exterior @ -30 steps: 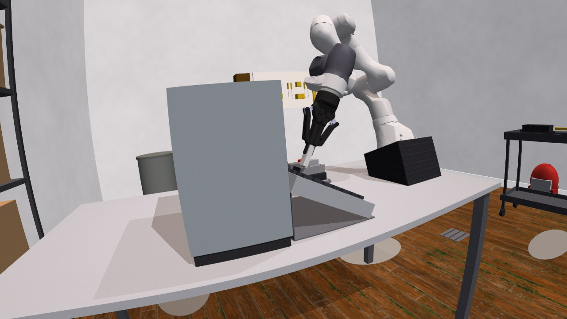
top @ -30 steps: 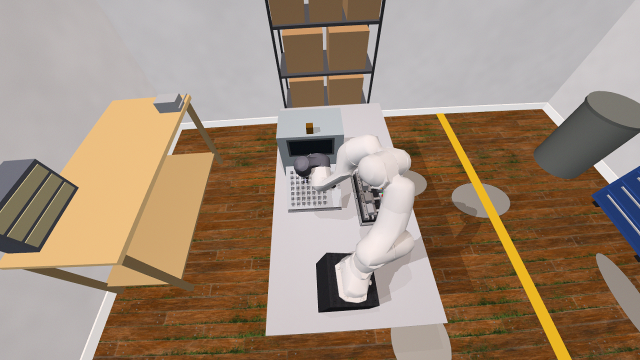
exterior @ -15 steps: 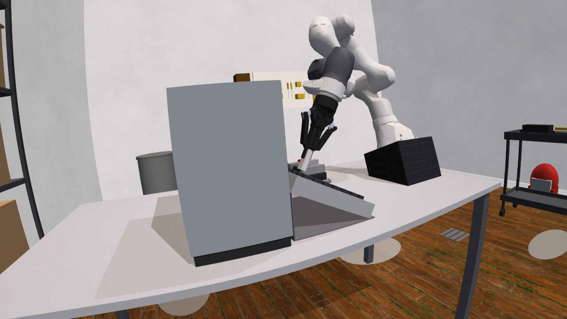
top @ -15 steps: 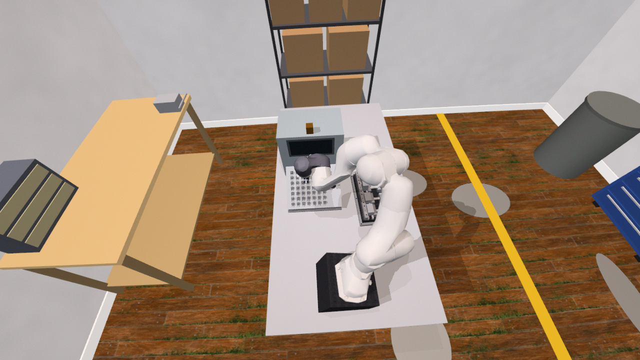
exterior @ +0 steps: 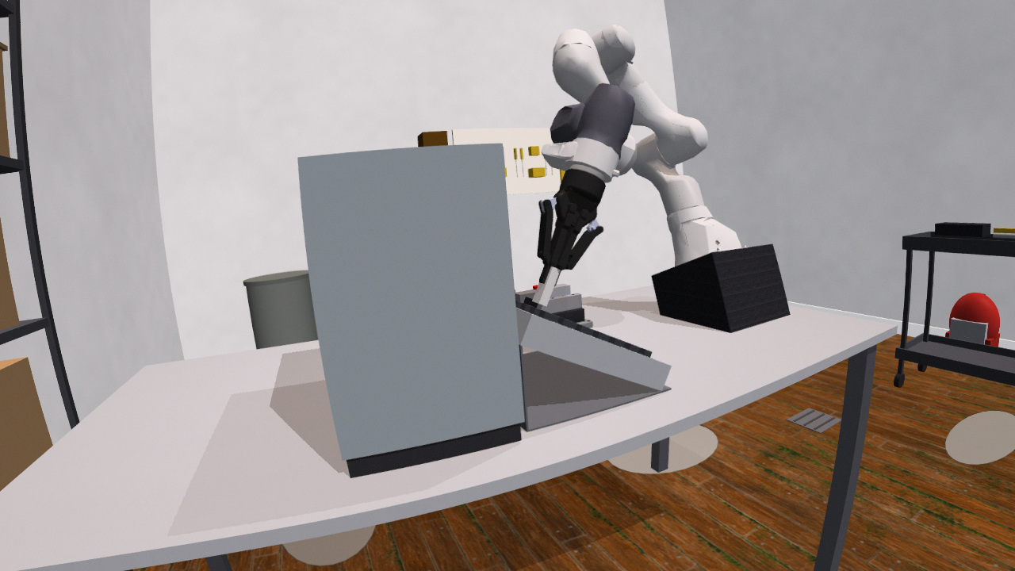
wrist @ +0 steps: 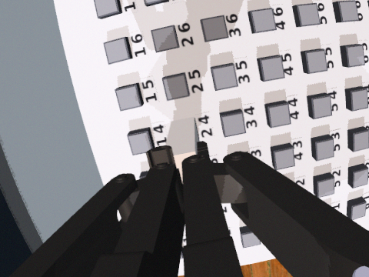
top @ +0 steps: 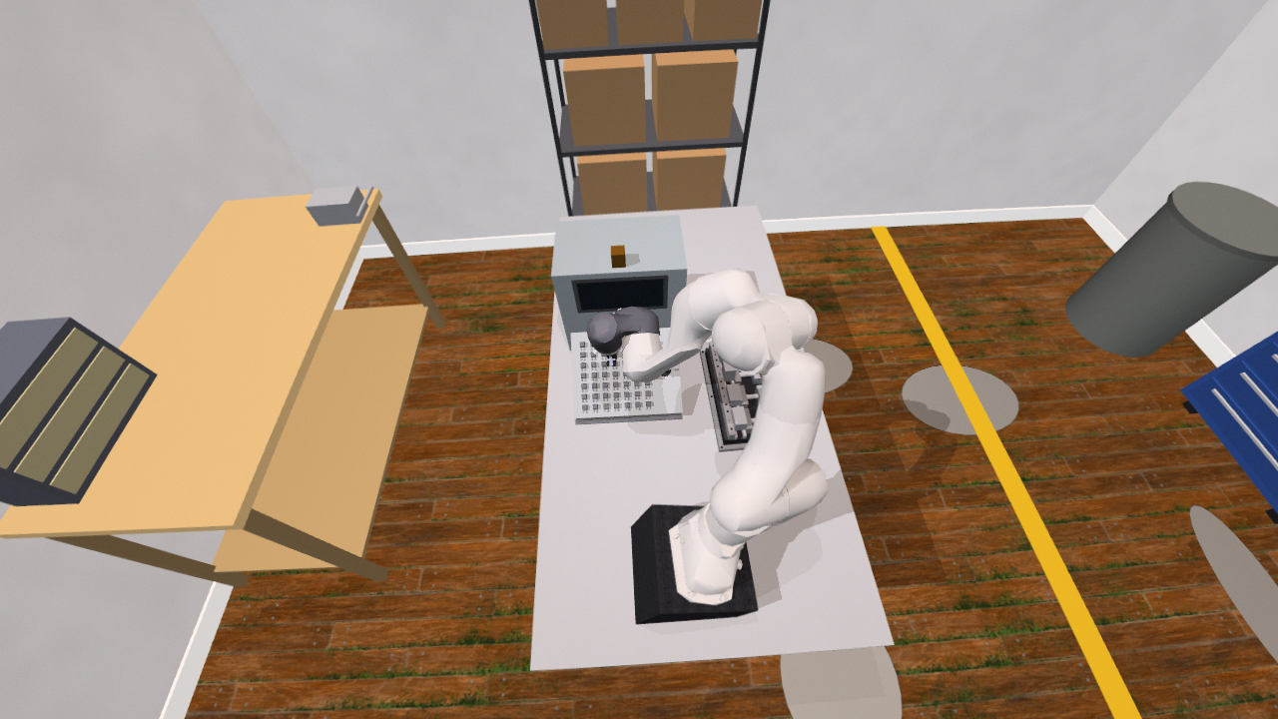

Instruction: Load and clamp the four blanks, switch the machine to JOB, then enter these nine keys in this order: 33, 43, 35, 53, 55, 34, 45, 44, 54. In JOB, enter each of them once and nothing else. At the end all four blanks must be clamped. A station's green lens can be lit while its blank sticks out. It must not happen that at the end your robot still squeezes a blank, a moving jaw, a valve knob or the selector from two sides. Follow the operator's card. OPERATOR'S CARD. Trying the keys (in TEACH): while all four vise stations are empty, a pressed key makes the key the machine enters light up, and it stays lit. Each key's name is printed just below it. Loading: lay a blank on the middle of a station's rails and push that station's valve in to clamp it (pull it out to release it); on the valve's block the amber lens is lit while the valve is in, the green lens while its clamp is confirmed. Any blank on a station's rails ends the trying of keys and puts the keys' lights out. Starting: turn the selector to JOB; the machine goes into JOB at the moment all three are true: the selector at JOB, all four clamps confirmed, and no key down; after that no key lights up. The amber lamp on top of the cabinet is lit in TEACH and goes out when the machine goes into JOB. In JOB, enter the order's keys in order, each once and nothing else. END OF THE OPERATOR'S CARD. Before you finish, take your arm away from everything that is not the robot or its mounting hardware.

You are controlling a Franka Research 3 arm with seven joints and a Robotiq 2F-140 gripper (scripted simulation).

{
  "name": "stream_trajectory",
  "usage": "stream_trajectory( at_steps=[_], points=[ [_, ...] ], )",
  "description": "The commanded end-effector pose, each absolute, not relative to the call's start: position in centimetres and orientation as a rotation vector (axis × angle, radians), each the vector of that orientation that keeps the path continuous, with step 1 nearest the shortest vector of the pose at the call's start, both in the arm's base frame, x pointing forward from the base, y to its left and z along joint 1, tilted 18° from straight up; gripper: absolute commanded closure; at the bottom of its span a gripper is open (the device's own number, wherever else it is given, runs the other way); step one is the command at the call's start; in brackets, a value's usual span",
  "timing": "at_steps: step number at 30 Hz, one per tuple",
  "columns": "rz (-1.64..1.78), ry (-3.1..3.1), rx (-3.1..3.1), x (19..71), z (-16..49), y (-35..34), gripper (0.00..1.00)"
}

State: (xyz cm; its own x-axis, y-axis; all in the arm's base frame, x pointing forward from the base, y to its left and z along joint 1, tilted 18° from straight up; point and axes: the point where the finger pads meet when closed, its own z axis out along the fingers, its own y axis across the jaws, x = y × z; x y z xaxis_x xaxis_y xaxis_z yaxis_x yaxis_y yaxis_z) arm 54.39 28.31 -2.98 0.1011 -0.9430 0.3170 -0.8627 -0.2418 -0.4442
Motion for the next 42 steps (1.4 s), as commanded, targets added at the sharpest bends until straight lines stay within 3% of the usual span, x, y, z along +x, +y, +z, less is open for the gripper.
stream_trajectory(
  at_steps=[1,42],
  points=[
    [-0.824,1.831,-2.222,54.5,-3.0,28.3,1.0],
    [-0.824,1.831,-2.222,55.2,-4.2,28.0,1.0]
  ],
)
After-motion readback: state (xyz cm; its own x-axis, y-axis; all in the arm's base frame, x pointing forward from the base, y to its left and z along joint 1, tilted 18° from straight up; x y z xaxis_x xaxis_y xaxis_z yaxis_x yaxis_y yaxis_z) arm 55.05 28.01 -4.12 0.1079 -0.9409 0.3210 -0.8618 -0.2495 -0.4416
